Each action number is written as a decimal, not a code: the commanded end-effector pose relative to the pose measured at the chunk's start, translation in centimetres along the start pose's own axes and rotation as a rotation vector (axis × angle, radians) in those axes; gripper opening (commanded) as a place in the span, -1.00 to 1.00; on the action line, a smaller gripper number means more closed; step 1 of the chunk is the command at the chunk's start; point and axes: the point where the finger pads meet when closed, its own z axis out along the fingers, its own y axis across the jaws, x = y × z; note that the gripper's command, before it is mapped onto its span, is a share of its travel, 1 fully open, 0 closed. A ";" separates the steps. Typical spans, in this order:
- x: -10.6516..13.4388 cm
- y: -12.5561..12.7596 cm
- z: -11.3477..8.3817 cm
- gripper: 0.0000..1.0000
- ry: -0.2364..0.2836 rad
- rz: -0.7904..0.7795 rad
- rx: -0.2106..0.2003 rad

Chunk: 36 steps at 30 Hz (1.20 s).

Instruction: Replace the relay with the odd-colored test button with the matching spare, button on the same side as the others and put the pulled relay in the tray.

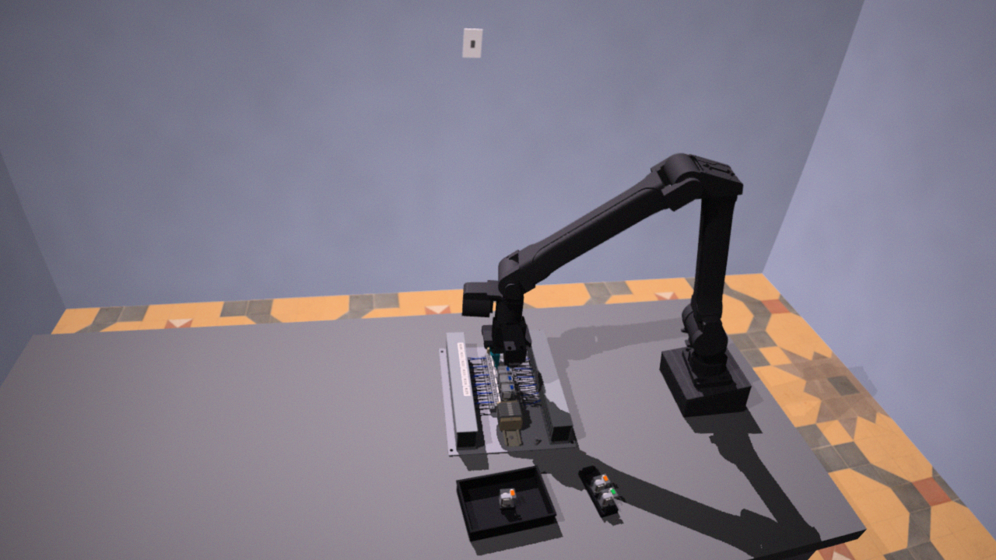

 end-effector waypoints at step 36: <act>-0.2 -2.7 -1.1 -1.00 0.001 -0.002 0.050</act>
